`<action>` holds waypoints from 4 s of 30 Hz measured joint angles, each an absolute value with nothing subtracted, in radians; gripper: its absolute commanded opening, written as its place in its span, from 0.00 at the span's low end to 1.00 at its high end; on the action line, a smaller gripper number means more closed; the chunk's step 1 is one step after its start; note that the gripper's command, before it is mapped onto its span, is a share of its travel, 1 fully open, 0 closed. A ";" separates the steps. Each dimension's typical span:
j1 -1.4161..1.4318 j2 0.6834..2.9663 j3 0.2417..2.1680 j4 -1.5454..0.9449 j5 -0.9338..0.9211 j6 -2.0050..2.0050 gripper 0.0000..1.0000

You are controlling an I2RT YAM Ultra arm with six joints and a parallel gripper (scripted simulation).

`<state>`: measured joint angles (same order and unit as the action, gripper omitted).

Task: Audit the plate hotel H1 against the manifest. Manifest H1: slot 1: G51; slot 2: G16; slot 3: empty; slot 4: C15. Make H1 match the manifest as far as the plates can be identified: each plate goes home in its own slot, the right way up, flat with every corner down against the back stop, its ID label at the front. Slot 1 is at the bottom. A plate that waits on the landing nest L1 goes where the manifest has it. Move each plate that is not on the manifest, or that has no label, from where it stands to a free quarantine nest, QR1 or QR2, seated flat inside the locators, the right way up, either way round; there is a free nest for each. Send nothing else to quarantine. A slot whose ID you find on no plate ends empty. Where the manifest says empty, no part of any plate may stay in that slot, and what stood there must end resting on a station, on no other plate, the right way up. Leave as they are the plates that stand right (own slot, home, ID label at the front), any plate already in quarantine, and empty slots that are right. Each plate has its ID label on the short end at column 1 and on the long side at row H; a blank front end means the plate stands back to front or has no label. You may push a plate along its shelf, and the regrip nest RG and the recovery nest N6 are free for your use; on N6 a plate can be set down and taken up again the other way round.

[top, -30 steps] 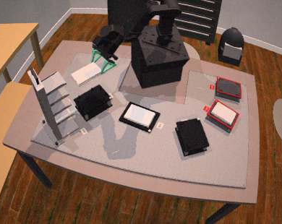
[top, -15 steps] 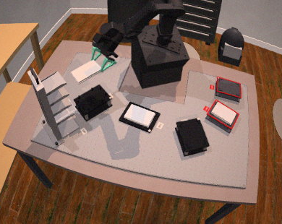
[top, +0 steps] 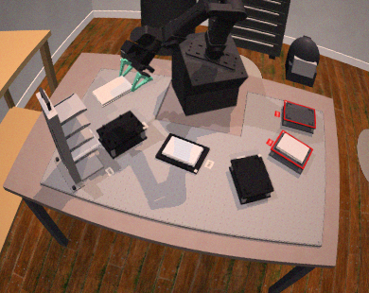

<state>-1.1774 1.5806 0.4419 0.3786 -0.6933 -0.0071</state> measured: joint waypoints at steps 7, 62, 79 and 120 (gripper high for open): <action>-1.188 1.562 0.453 0.339 -0.701 -0.017 0.86; -1.283 1.422 0.582 0.006 -0.767 -0.107 0.86; -1.291 1.412 0.596 -0.011 -0.772 -0.114 0.86; -1.258 1.455 0.614 0.013 -0.754 -0.085 0.86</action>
